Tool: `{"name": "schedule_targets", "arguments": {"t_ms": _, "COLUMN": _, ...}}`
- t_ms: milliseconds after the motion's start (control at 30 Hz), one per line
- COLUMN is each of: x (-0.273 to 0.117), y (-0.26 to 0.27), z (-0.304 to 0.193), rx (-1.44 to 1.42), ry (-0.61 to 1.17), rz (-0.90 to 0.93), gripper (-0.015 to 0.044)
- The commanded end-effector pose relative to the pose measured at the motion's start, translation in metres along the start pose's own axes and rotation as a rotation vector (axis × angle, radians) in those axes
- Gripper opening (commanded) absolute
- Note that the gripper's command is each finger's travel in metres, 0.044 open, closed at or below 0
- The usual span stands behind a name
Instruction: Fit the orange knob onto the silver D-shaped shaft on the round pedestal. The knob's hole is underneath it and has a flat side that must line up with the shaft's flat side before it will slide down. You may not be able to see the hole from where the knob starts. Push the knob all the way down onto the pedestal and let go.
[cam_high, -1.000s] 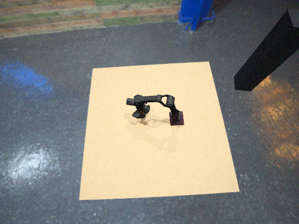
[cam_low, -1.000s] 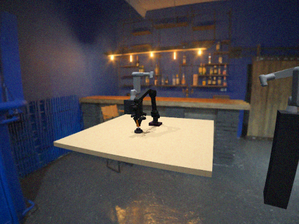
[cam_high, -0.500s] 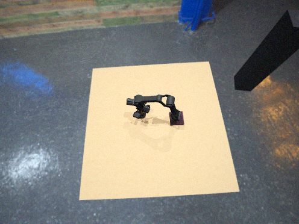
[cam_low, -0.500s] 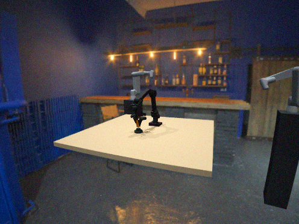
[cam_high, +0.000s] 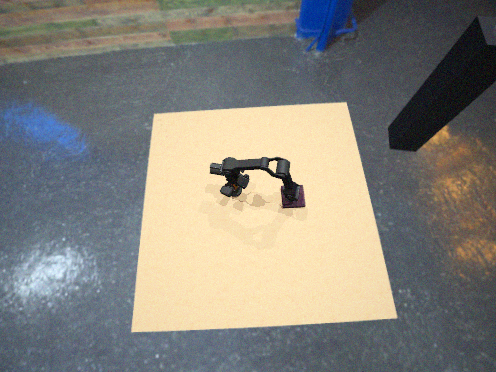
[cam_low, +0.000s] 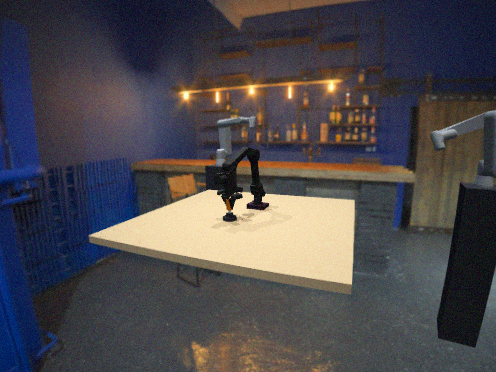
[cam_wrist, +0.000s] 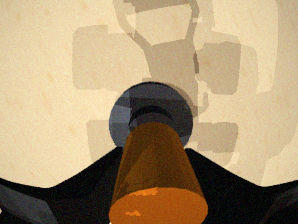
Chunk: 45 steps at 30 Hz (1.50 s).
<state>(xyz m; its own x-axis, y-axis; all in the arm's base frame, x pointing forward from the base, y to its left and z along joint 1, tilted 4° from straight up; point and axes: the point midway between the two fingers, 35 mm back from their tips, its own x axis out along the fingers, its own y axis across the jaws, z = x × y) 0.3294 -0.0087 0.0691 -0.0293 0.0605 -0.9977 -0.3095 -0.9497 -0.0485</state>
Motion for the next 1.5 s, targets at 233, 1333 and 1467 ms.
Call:
{"name": "schedule_targets", "arguments": {"t_ms": 233, "x": -0.0006, "y": -0.0007, "z": -0.0037, "rx": 0.558, "ry": 0.006, "rz": 0.001, "gripper": 0.0000}}
{"name": "schedule_targets", "arguments": {"t_ms": 1333, "x": 0.0001, "y": -0.0001, "z": -0.0052, "rx": 2.841, "ry": 0.005, "rz": -0.008, "gripper": 0.0000}}
{"name": "schedule_targets", "arguments": {"t_ms": 1467, "x": -0.0004, "y": 0.0000, "z": -0.0065, "rx": 3.120, "ry": 0.005, "rz": -0.009, "gripper": 0.0000}}
